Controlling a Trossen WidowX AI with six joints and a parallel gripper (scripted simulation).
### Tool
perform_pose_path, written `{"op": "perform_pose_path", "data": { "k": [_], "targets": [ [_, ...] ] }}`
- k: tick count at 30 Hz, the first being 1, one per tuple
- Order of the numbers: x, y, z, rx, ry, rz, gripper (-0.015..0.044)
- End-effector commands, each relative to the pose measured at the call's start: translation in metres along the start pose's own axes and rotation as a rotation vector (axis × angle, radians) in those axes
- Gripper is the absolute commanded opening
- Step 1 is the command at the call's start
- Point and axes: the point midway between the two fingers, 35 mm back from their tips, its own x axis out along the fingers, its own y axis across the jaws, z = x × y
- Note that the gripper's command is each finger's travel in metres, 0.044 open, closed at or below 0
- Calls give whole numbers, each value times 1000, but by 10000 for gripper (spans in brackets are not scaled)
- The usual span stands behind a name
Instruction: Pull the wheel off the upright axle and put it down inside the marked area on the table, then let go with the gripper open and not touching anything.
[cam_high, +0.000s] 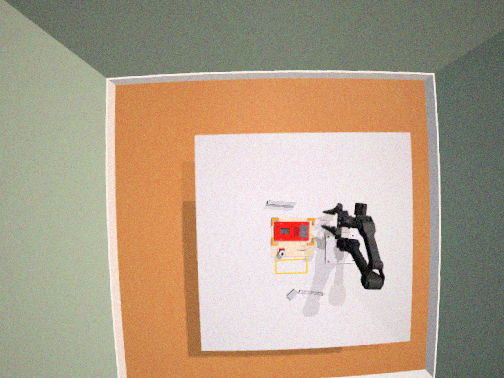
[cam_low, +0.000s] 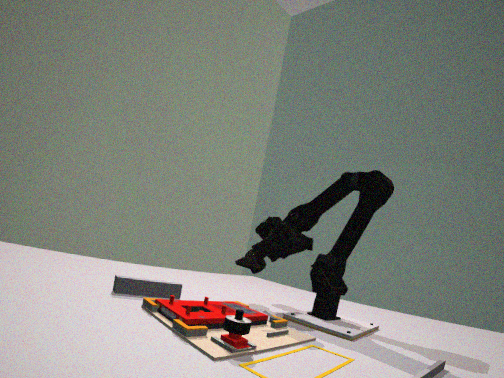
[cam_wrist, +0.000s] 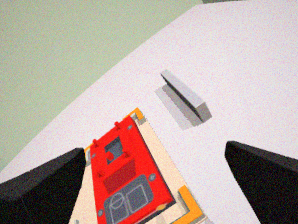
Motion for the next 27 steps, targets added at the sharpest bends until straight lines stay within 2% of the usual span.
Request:
{"op": "perform_pose_path", "data": {
  "k": [1, 4, 14, 21, 27],
  "targets": [
    [1, 0, 0, 7, 7, 2, 374],
    [10, 4, 2, 100, 105, 25, 300],
    [56, 26, 5, 443, 523, -29, 300],
    [89, 49, 3, 609, 760, -202, 300],
    [118, 77, -4, 680, 889, -400, 300]
  ]
}}
